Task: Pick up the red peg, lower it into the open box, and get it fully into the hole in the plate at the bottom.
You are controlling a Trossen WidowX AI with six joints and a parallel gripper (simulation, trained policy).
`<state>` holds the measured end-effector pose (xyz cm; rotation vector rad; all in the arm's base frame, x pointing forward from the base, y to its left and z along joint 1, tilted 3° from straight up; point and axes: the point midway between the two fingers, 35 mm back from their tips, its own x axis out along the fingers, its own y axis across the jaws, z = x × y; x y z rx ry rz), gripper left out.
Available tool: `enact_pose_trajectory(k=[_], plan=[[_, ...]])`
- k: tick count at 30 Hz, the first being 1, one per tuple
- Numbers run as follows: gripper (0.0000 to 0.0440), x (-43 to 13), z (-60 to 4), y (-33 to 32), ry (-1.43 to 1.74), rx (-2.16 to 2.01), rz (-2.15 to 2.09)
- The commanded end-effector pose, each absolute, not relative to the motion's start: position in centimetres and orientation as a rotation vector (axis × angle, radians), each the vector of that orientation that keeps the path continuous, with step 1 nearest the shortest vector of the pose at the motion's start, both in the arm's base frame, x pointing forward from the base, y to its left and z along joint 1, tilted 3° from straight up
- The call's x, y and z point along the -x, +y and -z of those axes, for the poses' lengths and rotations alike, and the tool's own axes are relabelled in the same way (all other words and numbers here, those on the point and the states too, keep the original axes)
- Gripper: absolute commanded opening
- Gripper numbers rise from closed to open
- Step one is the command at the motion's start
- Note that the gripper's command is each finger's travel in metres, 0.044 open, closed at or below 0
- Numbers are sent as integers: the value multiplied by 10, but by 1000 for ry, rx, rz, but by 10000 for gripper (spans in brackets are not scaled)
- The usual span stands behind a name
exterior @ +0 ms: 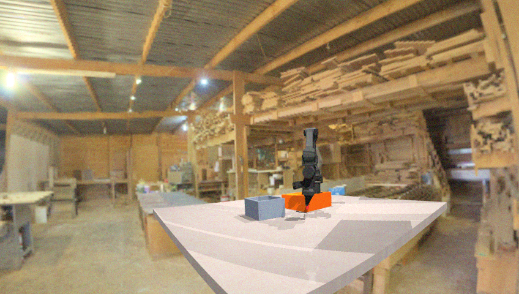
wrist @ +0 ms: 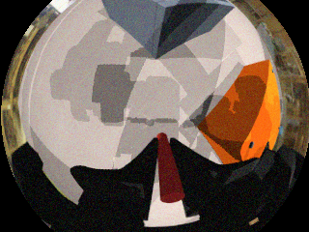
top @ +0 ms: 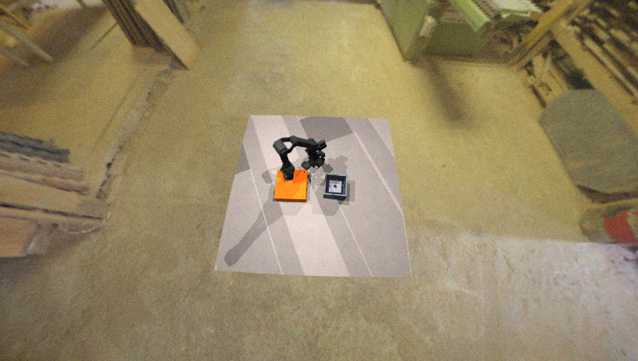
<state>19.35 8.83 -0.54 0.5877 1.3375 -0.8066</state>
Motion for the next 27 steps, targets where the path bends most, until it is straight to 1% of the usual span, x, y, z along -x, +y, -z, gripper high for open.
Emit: enact_pose_trajectory(k=[1,19,27], plan=[[0,-203,-9,84,1302,-568,779],[0,-250,-77,57,1189,-494,710],[0,-269,-89,32,1167,-505,733]])
